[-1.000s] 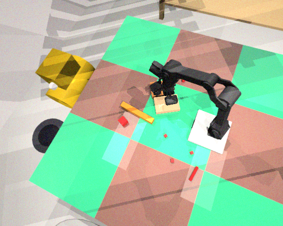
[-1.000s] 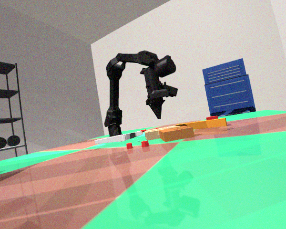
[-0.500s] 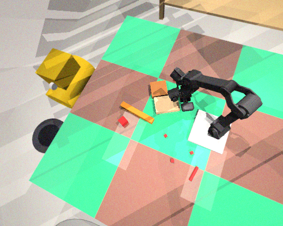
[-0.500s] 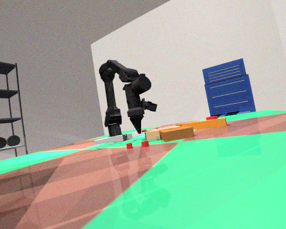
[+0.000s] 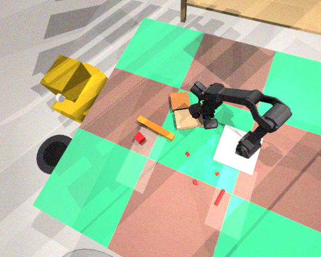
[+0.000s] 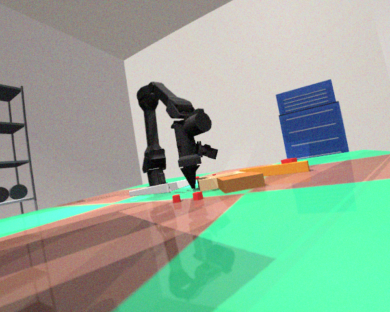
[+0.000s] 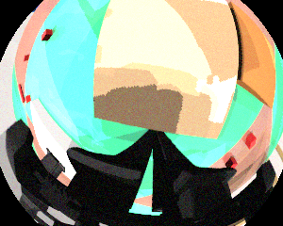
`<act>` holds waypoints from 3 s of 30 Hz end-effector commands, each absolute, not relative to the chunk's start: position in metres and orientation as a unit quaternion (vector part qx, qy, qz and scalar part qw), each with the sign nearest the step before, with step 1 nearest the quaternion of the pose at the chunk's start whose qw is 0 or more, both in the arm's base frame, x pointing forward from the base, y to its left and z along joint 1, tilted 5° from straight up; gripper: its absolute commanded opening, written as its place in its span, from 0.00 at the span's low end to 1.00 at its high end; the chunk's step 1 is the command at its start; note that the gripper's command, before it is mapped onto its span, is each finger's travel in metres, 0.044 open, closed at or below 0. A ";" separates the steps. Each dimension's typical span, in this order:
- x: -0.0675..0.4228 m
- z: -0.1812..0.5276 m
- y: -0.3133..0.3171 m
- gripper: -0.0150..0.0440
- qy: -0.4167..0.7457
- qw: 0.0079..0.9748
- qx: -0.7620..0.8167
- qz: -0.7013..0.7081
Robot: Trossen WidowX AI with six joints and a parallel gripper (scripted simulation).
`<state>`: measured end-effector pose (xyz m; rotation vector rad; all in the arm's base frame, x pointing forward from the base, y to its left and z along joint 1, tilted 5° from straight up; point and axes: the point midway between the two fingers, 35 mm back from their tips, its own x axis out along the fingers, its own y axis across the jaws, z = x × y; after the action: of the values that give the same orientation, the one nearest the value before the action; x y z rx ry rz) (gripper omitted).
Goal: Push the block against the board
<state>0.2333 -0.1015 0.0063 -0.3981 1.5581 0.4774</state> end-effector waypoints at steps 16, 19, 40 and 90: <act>0.254 0.006 -0.089 0.25 0.690 0.670 -0.176 0.210; 0.251 0.006 -0.092 0.25 0.690 0.670 -0.176 0.210; 0.222 0.007 -0.111 0.25 0.691 0.669 -0.177 0.209; 0.405 0.008 0.004 0.25 0.684 0.675 -0.175 0.213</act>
<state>0.4068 0.0026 0.0186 -0.4017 1.5332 0.4785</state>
